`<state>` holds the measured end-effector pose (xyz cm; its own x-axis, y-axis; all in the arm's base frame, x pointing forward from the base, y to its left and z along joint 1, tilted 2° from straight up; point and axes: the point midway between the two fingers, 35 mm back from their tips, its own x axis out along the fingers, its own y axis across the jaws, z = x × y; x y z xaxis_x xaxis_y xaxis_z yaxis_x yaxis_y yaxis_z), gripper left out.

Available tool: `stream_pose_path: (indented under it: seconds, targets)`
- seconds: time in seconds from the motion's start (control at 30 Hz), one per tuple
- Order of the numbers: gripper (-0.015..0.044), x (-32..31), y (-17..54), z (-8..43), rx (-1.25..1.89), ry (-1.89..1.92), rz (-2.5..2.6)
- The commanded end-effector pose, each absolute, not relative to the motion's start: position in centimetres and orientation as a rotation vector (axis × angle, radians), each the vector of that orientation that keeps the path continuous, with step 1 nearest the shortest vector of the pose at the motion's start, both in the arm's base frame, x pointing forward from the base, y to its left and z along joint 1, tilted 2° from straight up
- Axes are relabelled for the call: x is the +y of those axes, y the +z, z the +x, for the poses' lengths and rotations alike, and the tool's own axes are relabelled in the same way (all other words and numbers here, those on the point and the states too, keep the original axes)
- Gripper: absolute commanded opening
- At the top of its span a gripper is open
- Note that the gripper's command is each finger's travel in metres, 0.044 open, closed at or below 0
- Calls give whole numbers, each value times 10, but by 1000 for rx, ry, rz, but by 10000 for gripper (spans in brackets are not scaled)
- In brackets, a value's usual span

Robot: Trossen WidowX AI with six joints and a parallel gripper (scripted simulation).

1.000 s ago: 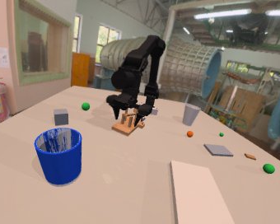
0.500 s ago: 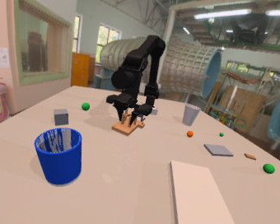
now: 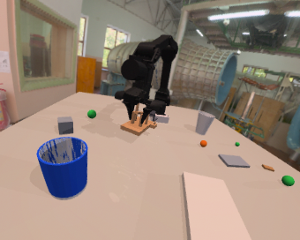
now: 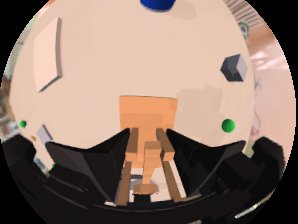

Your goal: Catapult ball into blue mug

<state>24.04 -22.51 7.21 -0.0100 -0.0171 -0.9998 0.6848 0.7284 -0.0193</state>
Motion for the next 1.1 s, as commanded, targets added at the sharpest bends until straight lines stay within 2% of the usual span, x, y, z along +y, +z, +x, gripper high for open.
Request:
stream_pose_path:
  seconds: [0.0,1.07]
  targets:
    - [0,-225,69,240,1494,-607,577]
    - [0,-225,29,239,1499,-607,580]
